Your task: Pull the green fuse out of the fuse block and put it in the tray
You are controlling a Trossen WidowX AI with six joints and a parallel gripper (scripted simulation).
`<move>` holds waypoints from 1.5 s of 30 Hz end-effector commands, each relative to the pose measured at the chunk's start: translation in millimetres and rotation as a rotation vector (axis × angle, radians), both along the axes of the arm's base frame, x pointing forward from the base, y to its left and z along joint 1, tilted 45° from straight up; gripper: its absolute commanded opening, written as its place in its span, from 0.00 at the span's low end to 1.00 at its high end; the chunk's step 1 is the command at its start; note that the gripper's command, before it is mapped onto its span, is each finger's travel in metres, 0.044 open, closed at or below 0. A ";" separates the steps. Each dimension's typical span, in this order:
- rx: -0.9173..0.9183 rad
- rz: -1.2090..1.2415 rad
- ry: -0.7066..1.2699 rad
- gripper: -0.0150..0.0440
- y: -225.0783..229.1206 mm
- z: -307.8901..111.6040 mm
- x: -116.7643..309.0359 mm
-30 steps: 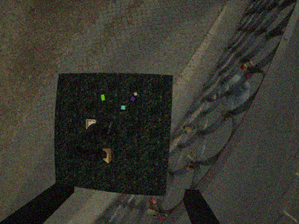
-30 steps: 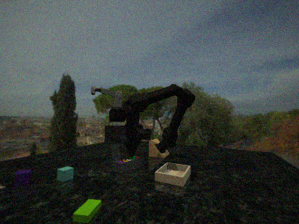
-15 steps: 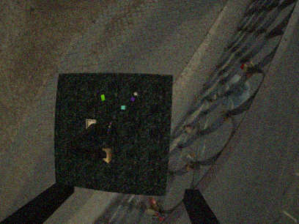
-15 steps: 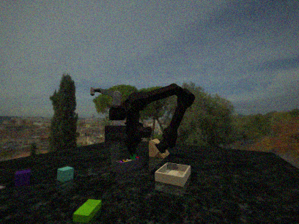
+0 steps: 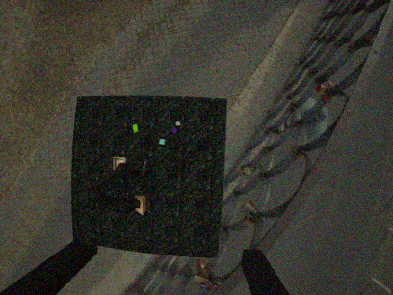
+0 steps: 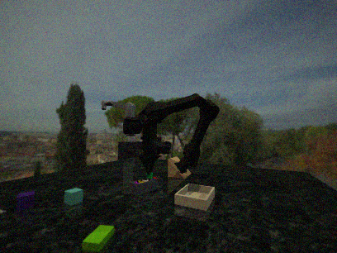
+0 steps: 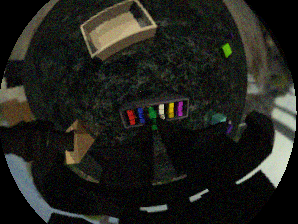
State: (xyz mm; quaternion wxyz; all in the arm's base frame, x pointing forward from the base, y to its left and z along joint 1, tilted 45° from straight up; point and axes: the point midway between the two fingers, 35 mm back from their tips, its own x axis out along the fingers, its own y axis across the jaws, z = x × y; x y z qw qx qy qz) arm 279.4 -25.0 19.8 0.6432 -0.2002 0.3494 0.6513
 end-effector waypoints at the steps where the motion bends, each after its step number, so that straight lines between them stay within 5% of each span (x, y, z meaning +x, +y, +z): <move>1: -0.009 0.005 -0.009 0.25 -3.2 2.8 2.0; 34: -0.009 0.004 -0.008 0.25 -21.5 23.4 4.4; 45: -0.025 -0.002 -0.009 0.25 34.6 79.6 17.6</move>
